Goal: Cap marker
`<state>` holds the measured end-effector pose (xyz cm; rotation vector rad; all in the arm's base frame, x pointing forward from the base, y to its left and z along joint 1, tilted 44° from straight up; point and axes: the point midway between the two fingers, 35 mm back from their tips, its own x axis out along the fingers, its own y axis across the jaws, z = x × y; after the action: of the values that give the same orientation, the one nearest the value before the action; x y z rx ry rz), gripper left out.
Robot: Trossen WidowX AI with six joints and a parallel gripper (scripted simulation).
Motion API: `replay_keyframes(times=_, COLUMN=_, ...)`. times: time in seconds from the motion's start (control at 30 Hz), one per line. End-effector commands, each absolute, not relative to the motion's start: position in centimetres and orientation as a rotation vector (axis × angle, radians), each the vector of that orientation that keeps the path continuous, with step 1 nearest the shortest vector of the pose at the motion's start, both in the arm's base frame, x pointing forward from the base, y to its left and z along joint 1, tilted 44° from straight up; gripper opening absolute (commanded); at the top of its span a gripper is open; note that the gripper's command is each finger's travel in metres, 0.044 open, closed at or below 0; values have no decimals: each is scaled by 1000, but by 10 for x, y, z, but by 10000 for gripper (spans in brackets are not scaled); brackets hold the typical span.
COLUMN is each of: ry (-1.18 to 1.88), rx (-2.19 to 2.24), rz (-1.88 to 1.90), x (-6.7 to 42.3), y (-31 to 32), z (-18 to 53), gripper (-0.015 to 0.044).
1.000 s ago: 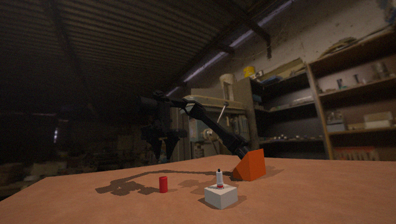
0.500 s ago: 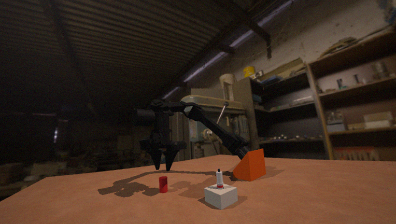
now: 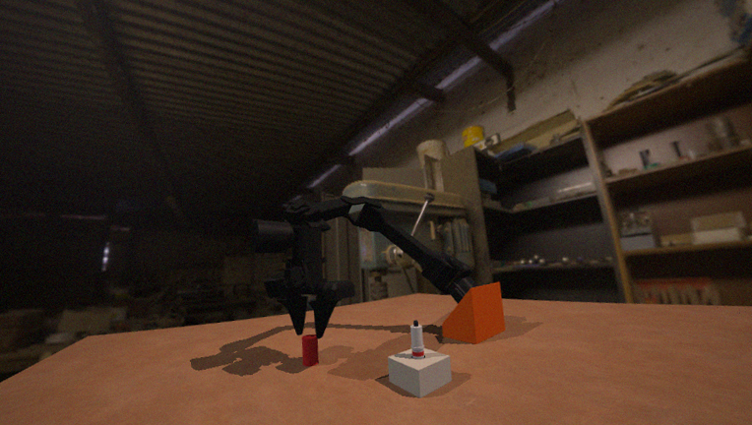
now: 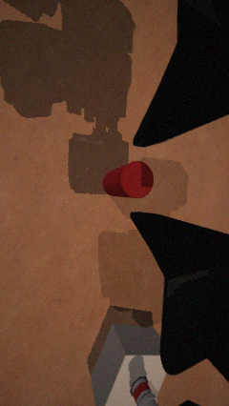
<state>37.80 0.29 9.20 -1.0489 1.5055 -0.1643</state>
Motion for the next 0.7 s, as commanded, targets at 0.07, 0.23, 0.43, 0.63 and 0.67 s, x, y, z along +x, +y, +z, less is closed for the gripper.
replay_keyframes(times=0.07, ry=1503, rx=-1058, rz=-162, x=380, y=-4, z=85, gripper=246)
replay_keyframes(times=0.23, ry=1503, rx=-1059, rz=-163, x=381, y=-9, z=79, gripper=246)
replay_keyframes(times=0.43, ry=1503, rx=-1060, rz=-164, x=382, y=-16, z=73, gripper=246)
replay_keyframes(times=0.63, ry=1503, rx=-1061, rz=-165, x=382, y=-22, z=66, gripper=246)
replay_keyframes(times=0.67, ry=1503, rx=-1061, rz=-165, x=382, y=-23, z=66, gripper=246)
